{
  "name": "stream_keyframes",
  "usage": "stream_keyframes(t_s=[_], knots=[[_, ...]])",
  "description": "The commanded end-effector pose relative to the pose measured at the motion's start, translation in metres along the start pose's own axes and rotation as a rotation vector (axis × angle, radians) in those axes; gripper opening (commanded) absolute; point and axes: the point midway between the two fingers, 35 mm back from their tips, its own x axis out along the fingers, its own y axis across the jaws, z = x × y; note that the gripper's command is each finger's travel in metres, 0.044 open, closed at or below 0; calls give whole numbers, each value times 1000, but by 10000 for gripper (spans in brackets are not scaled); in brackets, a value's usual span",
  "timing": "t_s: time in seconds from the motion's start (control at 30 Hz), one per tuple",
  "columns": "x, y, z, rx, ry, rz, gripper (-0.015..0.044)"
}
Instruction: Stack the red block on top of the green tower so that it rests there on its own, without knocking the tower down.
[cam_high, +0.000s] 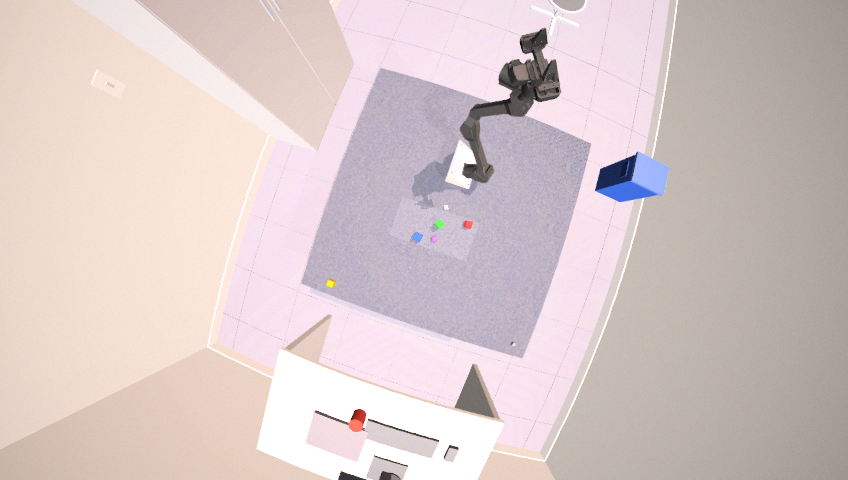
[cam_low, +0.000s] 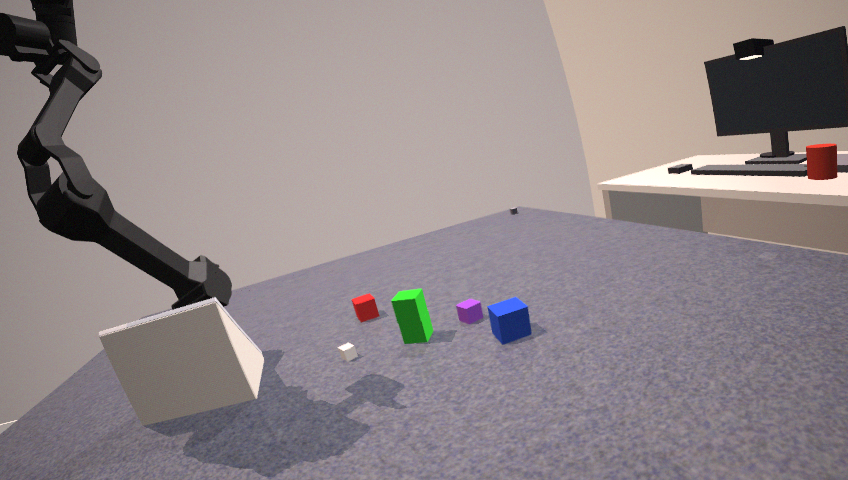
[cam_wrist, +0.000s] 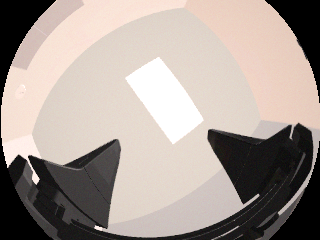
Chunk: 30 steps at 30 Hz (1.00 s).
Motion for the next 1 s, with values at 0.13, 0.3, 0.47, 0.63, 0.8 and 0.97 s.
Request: stream_keyframes(t_s=[0.13,0.3,0.47,0.63,0.8,0.97], knots=[[-13,-23,-48,-126,133,-41,440],[-37,-61,-109,-300,316,-98,440],[-72,-110,-169,-476,485,-132,440],[-113,-167,-215,-684,685,-169,440],[-162,-233,-246,-895,894,-216,440],[-211,-300,-255,-1089,1097,-276,440]])
